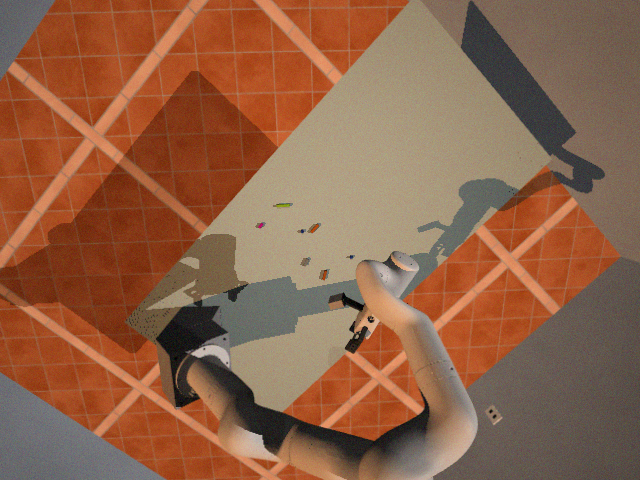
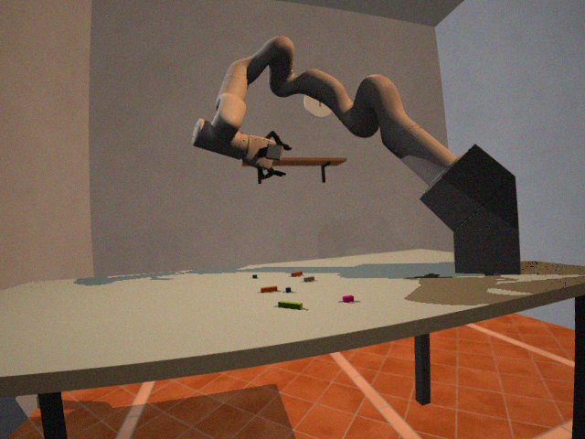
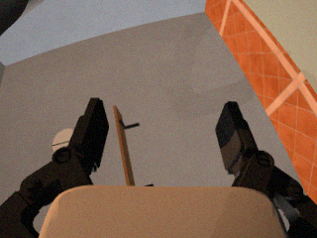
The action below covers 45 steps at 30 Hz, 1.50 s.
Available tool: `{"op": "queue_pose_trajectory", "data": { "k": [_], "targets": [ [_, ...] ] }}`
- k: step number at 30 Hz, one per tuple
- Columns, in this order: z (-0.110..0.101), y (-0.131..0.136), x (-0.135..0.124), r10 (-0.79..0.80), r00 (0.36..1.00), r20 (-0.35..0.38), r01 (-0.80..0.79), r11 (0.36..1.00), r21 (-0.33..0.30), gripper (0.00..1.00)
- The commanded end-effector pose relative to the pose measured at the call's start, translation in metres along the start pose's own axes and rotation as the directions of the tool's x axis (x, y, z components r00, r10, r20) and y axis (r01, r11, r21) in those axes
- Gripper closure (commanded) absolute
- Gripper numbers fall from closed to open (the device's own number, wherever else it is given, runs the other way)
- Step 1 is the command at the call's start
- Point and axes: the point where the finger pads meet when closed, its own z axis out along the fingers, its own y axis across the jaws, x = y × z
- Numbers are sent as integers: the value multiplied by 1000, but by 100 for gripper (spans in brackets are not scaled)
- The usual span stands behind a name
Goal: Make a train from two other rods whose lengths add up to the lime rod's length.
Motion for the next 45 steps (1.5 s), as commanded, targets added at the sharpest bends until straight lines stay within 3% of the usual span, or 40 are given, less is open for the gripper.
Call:
{"op": "queue_pose_trajectory", "data": {
  "k": [1, 22, 32, 34, 36, 42, 43, 45],
  "targets": [
    [0, 0, 0, 1, 1000, 0, -1, 1000, -1, 0],
    [3, 7, -3, 3, 1000, 18, -3, 1000, -21, 0],
    [24, 82, -26, 14, 975, 220, 43, 967, -251, 0],
    [24, 82, -26, 14, 975, 220, 43, 967, -251, 0],
    [27, 108, -31, 9, 958, 286, 87, 942, -324, 0],
    [28, 133, -34, 0, 936, 351, 147, 908, -392, 0],
    [27, 149, -34, -8, 919, 393, 192, 882, -431, 0],
    [27, 150, -34, -9, 918, 397, 197, 879, -434, 0]
  ]
}}
